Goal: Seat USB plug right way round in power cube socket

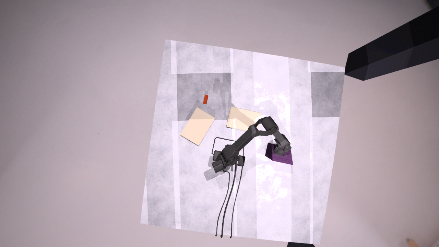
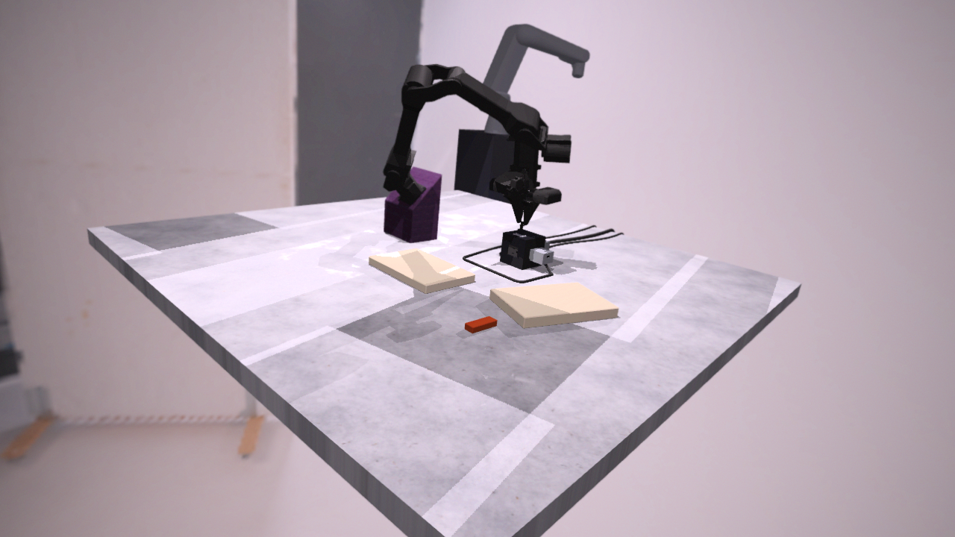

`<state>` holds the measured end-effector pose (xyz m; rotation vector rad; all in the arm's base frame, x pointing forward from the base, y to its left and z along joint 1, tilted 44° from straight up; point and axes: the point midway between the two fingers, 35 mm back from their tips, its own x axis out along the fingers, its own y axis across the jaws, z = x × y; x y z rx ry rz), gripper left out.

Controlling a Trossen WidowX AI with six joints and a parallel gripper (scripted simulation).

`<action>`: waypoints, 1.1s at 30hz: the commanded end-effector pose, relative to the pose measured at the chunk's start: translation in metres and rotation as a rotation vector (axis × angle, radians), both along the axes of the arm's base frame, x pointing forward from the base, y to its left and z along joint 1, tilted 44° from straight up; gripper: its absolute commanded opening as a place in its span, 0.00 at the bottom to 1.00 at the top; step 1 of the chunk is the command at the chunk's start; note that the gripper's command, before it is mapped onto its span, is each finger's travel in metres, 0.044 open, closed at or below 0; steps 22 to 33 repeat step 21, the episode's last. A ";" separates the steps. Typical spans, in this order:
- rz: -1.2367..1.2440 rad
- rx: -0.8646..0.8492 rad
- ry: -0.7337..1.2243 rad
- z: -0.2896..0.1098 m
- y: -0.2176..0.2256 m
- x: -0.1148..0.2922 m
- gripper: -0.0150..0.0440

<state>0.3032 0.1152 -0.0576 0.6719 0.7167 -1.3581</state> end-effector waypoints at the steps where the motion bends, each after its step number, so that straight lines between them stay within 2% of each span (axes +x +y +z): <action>1: 0.000 0.000 -0.001 0.000 0.000 0.000 0.42; 33: 0.000 0.001 0.000 0.008 0.008 -0.001 0.42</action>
